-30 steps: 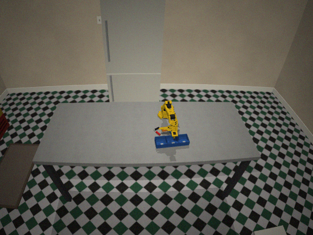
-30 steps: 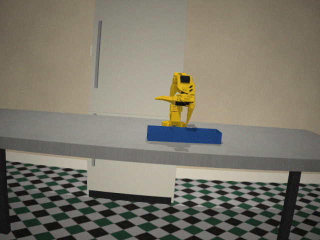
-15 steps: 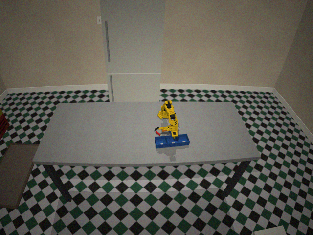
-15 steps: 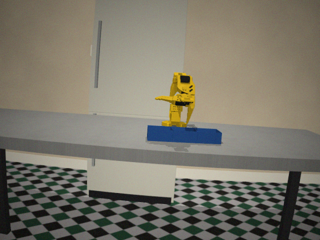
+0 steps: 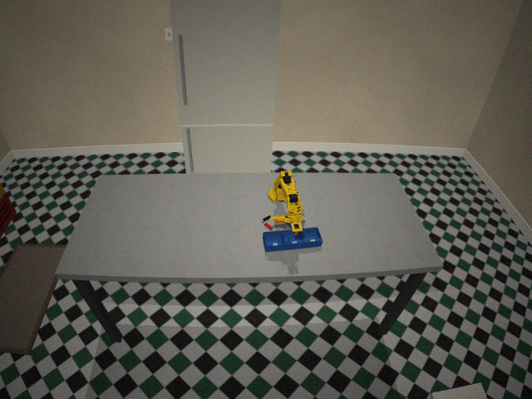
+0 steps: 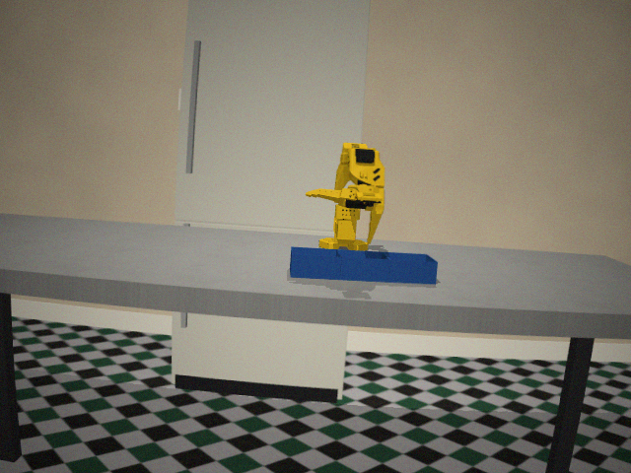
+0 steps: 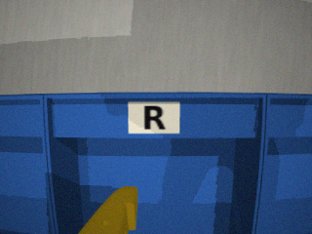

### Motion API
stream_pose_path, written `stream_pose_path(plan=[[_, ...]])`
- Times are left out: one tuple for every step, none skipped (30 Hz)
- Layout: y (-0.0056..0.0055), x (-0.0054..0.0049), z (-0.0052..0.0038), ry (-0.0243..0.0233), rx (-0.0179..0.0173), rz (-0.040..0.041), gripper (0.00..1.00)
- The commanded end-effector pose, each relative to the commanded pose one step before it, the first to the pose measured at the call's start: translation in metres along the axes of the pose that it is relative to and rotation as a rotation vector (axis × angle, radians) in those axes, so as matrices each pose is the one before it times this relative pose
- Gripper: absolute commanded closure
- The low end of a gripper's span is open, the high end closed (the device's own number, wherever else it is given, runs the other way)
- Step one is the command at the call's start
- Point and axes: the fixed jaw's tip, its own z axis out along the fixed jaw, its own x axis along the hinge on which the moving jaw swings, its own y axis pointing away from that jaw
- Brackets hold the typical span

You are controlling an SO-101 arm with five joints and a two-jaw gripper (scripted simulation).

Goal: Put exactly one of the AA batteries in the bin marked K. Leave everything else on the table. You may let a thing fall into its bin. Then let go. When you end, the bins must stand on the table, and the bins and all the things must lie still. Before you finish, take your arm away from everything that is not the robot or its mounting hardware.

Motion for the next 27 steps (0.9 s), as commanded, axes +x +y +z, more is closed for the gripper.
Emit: stream_pose_path(plan=[[0.00319,-0.01246,-0.011809,-0.06397,-0.00641,0.00437,0.00],[0.00019,-0.00002,0.000014,-0.00022,-0.00028,0.00016,0.00],[0.00047,-0.00003,0.000029,-0.00060,-0.00071,0.00043,0.00],[0.00086,-0.00005,0.000063,-0.00104,-0.00130,0.00076,0.00],[0.00131,-0.00008,0.000081,-0.00160,-0.00198,0.00115,0.00],[0.00181,-0.00010,0.000120,-0.00217,-0.00279,0.00162,0.00],[0.00233,-0.00011,0.000151,-0.00279,-0.00359,0.00205,0.00],[0.00284,-0.00010,0.000180,-0.00333,-0.00446,0.00254,0.00],[0.00334,-0.00007,0.000202,-0.00386,-0.00529,0.00297,0.00],[0.00380,-0.00003,0.000230,-0.00427,-0.00610,0.00341,0.00],[0.00420,0.00004,0.000245,-0.00465,-0.00690,0.00381,0.00],[0.00454,0.00012,0.000258,-0.00490,-0.00758,0.00418,0.00],[0.00481,0.00022,0.000267,-0.00502,-0.00817,0.00442,0.00],[0.00498,0.00033,0.000265,-0.00502,-0.00866,0.00463,0.00],[0.00507,0.00044,0.000262,-0.00496,-0.00897,0.00477,0.00],[0.00000,0.00000,0.000000,0.00000,0.00000,0.00000,0.00],[0.00000,0.00000,0.000000,0.00000,0.00000,0.00000,0.00],[0.00506,0.00055,0.000255,-0.00475,-0.00918,0.00484,0.00],[0.00497,0.00064,0.000246,-0.00450,-0.00914,0.00479,0.00],[0.00478,0.00071,0.000228,-0.00419,-0.00899,0.00466,0.00],[0.00451,0.00076,0.000204,-0.00375,-0.00864,0.00447,0.00],[0.00417,0.00078,0.000189,-0.00337,-0.00812,0.00417,0.00],[0.00377,0.00077,0.000165,-0.00293,-0.00744,0.00378,0.00],[0.00331,0.00073,0.000143,-0.00246,-0.00663,0.00338,0.00],[0.00281,0.00066,0.000124,-0.00202,-0.00567,0.00291,0.00],[0.00231,0.00056,0.000097,-0.00164,-0.00472,0.00240,0.00],[0.00179,0.00046,0.000075,-0.00123,-0.00367,0.00187,0.00]])
